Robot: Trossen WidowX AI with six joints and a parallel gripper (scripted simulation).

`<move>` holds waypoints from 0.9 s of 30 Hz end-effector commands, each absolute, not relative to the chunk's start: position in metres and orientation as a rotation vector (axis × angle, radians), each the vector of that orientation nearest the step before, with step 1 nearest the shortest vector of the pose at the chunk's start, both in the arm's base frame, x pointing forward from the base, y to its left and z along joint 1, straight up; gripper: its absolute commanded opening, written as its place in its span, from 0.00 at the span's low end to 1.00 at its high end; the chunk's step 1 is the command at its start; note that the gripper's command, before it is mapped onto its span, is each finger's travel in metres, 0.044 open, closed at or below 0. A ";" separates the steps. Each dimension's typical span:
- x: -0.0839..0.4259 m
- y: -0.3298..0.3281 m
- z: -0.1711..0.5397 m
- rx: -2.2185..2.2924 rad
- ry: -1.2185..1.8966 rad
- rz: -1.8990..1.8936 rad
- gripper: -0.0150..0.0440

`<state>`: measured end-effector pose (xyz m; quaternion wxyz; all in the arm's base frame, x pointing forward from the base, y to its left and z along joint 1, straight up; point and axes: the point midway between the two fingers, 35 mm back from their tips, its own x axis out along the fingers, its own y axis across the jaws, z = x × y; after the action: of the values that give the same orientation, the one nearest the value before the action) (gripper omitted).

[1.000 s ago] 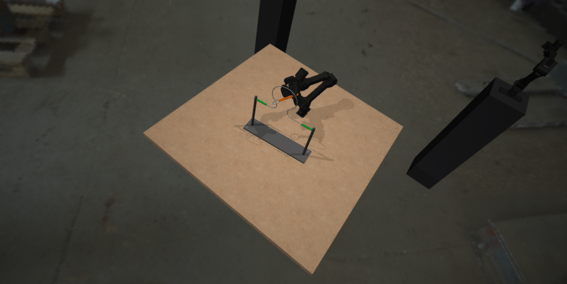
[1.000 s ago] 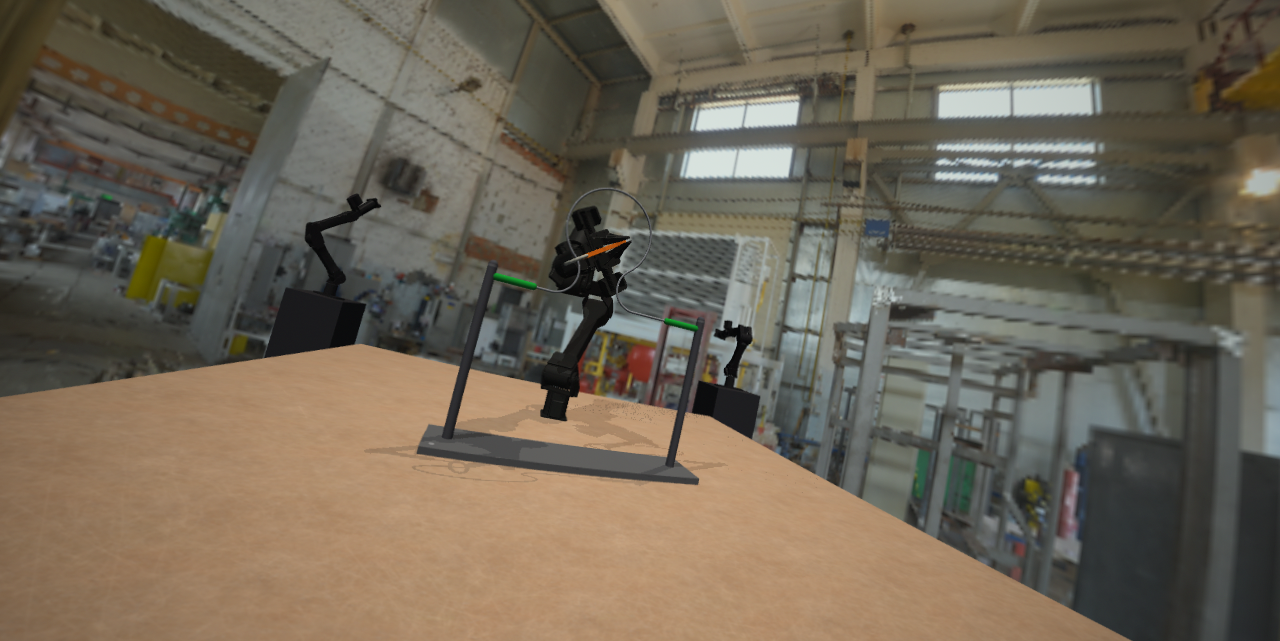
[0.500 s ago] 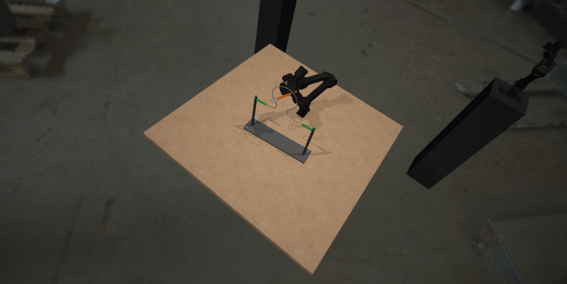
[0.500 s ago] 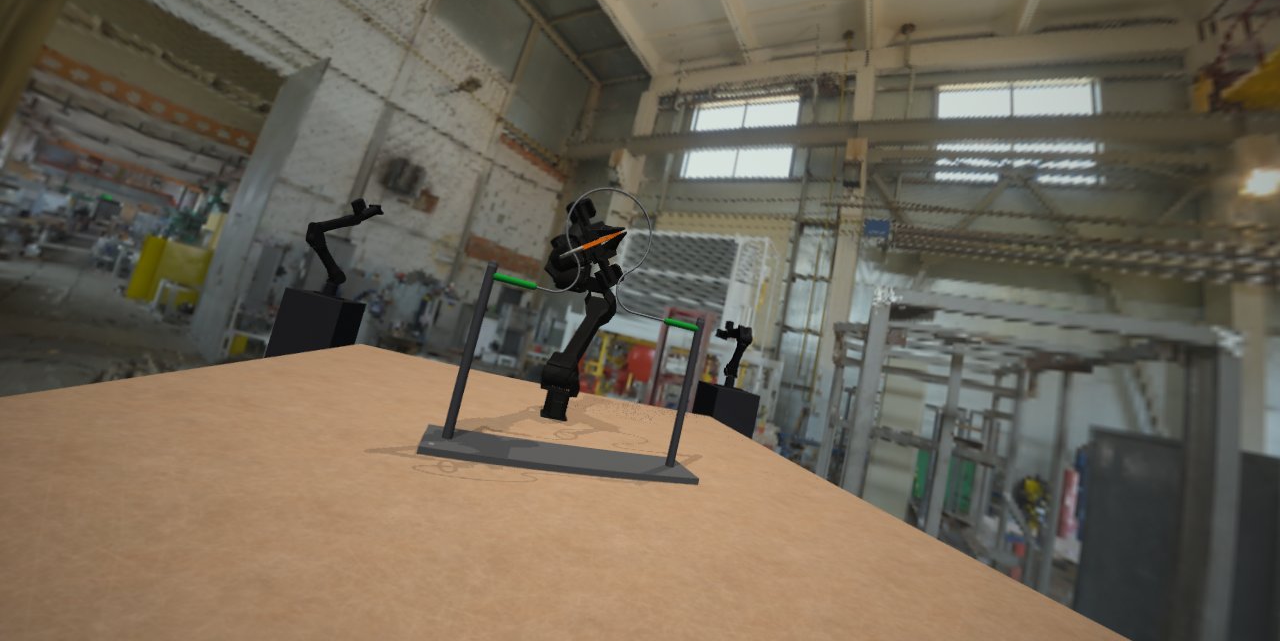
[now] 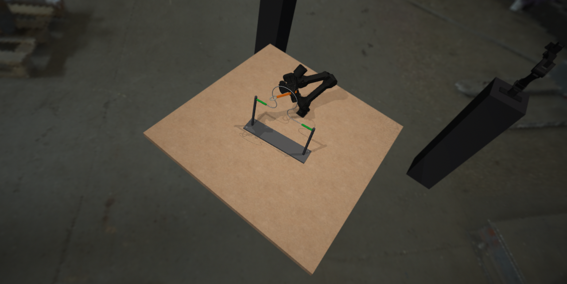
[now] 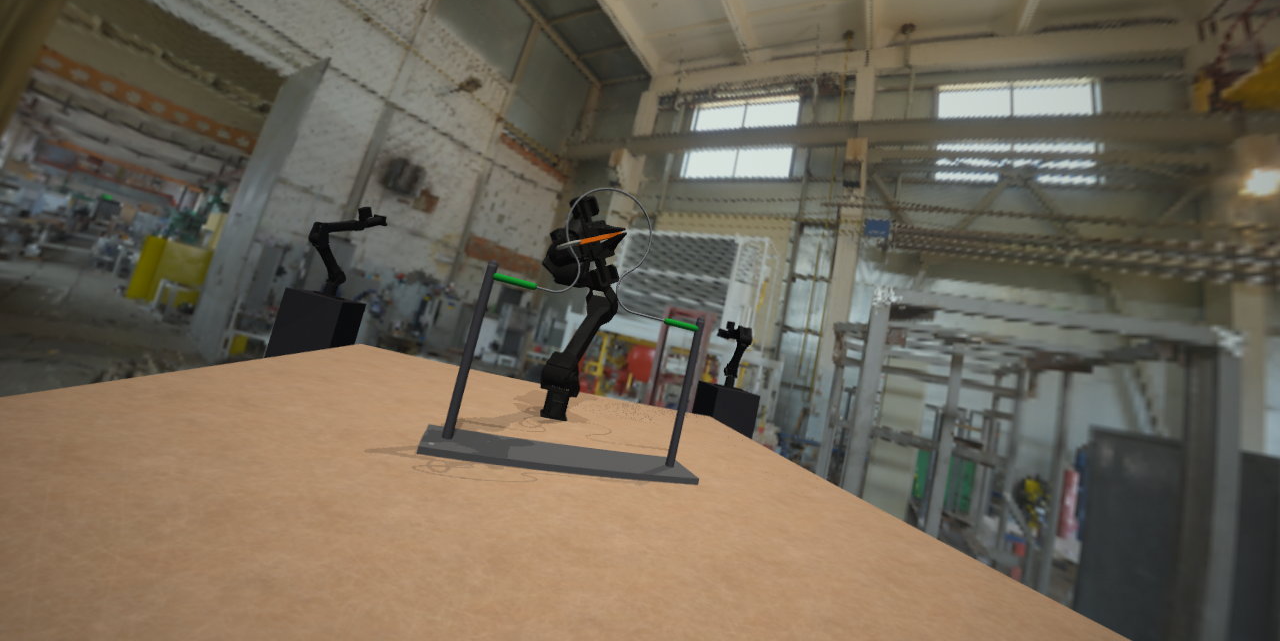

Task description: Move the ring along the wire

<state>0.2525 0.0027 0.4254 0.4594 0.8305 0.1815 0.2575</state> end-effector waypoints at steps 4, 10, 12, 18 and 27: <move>0.252 0.003 0.426 1.952 0.457 0.618 0.00; 0.252 0.004 0.425 1.881 0.469 0.601 0.00; 0.252 0.004 0.425 1.864 0.471 0.596 0.00; 0.252 0.005 0.423 1.801 0.481 0.581 0.00; 0.252 0.005 0.421 1.707 0.495 0.556 0.00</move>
<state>0.2526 0.0047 0.4195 0.5805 0.7491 0.2108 0.2397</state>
